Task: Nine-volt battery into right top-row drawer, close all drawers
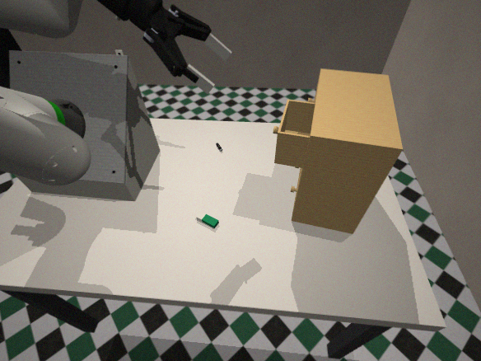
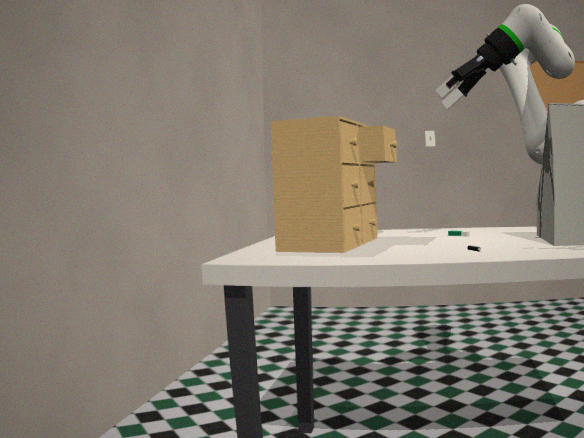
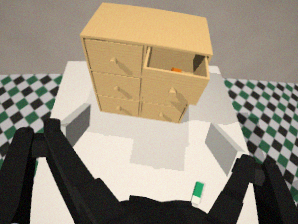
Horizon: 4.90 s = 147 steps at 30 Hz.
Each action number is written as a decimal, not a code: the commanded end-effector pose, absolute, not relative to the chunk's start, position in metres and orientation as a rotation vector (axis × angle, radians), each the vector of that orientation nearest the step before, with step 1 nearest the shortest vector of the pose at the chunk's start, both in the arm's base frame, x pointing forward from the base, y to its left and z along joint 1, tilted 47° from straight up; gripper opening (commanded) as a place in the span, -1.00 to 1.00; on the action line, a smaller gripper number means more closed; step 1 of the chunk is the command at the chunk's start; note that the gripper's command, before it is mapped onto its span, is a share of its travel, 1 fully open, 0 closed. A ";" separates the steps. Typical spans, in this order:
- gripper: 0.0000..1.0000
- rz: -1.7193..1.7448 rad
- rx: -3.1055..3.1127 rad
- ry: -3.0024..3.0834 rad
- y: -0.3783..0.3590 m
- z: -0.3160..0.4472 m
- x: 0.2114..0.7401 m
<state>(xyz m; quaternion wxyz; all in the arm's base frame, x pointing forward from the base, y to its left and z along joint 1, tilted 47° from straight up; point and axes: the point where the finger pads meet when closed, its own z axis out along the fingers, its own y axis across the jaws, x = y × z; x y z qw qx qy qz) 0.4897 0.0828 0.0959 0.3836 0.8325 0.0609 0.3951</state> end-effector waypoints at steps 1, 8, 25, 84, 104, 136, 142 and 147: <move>1.00 0.700 2.192 0.002 0.082 0.109 0.497; 1.00 0.449 2.294 -0.116 0.091 0.118 0.497; 1.00 0.003 2.299 -0.320 0.093 0.119 0.497; 1.00 -0.134 3.119 0.343 0.264 -0.081 0.372; 1.00 1.087 3.270 0.641 0.348 -0.085 0.492; 1.00 1.524 2.207 0.390 0.070 0.026 0.529; 1.00 1.369 1.940 0.327 0.007 0.057 0.496; 1.00 1.322 1.883 0.317 -0.010 0.067 0.484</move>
